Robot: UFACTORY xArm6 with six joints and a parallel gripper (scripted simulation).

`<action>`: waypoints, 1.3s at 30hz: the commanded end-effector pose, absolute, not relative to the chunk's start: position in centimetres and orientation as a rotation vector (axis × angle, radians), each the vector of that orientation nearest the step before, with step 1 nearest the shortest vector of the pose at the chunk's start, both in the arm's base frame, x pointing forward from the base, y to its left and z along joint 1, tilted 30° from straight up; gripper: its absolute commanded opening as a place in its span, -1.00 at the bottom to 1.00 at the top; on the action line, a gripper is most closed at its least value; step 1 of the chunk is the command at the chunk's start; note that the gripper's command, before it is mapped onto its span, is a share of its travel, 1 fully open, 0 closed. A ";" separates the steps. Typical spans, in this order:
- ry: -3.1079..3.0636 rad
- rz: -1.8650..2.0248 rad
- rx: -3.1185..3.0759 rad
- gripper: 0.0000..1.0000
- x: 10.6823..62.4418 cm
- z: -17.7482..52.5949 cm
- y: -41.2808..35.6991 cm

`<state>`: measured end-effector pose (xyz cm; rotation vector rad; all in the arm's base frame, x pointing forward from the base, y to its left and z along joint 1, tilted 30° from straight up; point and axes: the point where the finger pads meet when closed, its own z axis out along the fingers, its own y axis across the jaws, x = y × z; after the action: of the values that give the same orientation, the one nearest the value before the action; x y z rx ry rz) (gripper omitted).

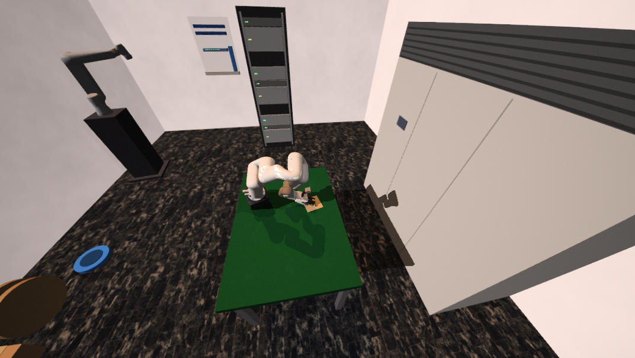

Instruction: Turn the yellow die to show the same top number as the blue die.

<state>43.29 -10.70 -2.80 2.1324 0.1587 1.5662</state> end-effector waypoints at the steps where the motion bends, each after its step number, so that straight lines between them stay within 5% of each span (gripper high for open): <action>1: 0.159 1.568 2.132 -0.58 43.3 -2.8 -10.7; 39: 0.159 1.568 2.132 -0.58 43.5 -3.7 -11.2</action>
<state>43.42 -11.13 -3.59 2.1323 0.1587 1.5663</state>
